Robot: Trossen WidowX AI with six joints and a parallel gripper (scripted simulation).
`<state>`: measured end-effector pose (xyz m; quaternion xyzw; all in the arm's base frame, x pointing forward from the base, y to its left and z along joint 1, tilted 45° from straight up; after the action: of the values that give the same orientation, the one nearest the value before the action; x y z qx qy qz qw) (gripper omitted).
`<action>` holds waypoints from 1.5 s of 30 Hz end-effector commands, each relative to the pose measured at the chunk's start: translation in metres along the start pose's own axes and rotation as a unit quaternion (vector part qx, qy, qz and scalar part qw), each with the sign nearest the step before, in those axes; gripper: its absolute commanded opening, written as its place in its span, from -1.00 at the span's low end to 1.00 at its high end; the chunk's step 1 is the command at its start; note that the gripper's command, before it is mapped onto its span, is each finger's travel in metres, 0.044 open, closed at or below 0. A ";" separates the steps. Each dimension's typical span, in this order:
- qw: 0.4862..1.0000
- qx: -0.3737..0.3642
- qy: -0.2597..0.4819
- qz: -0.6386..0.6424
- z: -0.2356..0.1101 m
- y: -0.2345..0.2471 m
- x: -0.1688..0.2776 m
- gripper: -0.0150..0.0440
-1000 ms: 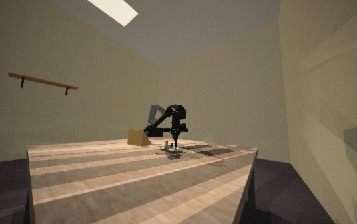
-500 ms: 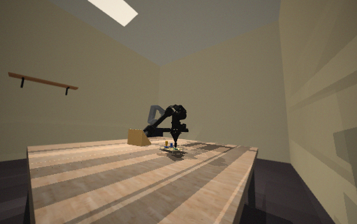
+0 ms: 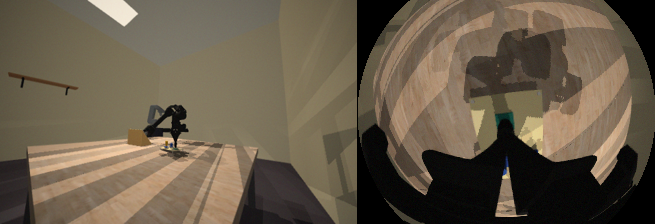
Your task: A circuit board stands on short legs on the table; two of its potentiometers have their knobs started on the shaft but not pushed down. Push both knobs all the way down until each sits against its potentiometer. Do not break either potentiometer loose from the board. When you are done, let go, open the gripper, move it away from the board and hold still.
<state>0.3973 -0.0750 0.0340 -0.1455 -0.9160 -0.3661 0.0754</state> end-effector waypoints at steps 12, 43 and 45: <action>1.000 -0.001 0.015 -0.010 0.023 0.005 -0.003 -0.49; 1.000 0.000 0.015 -0.010 0.000 0.005 -0.005 -0.49; 1.000 0.000 0.015 -0.010 -0.003 0.005 -0.005 -0.49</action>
<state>0.4015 -0.0775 0.0395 -0.1380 -0.9165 -0.3661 0.0828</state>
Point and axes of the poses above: the point midway between the two fingers, 35 mm back from their tips, its own z axis out along the fingers, its own y axis across the jaws, x = y × z, the point moved 7 cm from there along -z, back along the fingers, and after that the axes turned 8 degrees about -z, right-handed, at the moved point
